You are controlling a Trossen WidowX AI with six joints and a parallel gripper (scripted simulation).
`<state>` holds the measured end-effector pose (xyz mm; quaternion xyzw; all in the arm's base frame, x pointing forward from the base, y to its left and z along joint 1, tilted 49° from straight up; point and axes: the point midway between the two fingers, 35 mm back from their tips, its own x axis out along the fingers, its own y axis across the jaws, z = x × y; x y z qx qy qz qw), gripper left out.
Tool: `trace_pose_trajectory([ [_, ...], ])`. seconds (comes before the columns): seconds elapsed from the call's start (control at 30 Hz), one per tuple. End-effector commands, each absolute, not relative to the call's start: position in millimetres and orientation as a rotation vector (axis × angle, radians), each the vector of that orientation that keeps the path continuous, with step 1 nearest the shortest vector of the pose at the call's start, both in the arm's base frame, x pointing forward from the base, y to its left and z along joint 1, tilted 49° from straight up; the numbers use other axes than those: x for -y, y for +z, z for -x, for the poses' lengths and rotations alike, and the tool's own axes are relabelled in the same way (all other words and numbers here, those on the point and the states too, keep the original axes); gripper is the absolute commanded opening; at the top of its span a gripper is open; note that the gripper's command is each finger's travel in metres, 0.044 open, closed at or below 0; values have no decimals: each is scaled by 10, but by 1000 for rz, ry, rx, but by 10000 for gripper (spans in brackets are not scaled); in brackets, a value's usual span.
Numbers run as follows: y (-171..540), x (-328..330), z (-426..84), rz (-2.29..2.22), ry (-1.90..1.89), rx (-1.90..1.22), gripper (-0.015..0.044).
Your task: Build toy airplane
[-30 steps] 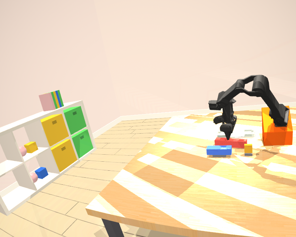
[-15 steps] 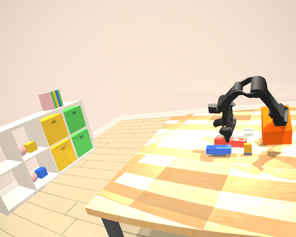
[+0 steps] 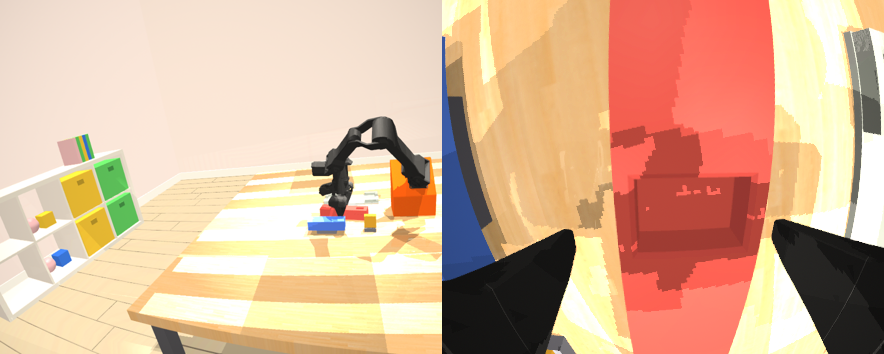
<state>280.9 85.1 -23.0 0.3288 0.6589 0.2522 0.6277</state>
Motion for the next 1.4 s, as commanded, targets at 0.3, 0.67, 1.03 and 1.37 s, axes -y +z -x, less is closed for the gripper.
trace_pose_trajectory([
  [0.3, -275, -890, -2766, -765, 577, -1526, 204],
  [0.67, -254, -860, -2774, -764, 576, -1527, 52],
  [1.03, -79, -609, -2832, -756, 566, -1527, 0],
  [1.37, 106, -377, -2853, -754, 561, -1528, 0],
])
